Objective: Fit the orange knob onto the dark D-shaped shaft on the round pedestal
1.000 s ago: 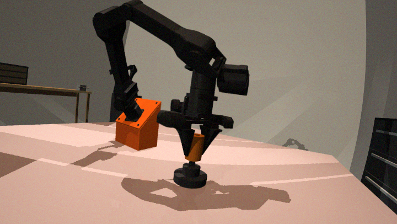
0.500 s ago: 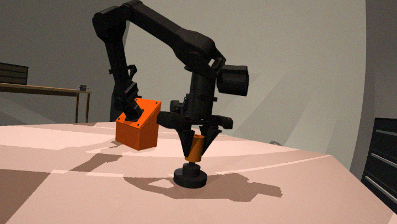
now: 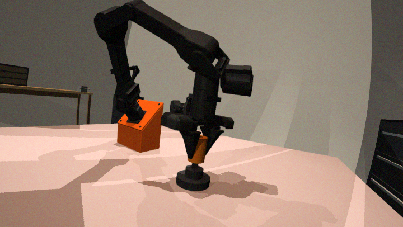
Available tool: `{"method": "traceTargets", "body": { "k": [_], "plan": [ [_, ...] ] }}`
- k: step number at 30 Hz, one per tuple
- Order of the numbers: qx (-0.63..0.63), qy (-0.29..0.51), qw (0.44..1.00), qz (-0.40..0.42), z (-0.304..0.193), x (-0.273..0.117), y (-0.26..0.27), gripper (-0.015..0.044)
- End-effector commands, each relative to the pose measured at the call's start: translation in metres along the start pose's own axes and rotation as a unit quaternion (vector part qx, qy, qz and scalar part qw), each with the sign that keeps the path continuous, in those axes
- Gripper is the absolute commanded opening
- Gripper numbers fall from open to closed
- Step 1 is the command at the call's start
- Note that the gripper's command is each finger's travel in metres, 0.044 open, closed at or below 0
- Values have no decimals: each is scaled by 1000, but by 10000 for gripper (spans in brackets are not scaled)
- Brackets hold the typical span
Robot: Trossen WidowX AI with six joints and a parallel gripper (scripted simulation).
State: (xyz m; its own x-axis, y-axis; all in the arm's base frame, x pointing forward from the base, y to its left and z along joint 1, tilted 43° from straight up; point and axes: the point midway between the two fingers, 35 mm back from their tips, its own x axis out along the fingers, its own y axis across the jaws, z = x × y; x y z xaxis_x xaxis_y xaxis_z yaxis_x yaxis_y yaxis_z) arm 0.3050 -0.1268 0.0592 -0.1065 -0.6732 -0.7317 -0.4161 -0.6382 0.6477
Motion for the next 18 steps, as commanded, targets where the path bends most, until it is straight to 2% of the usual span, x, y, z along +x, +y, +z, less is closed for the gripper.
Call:
{"method": "traceTargets", "body": {
  "k": [1,18],
  "plan": [
    [-29,2,1000,1,0,-1,-2,0],
    [-29,2,1000,1,0,2,0,0]
  ]
}}
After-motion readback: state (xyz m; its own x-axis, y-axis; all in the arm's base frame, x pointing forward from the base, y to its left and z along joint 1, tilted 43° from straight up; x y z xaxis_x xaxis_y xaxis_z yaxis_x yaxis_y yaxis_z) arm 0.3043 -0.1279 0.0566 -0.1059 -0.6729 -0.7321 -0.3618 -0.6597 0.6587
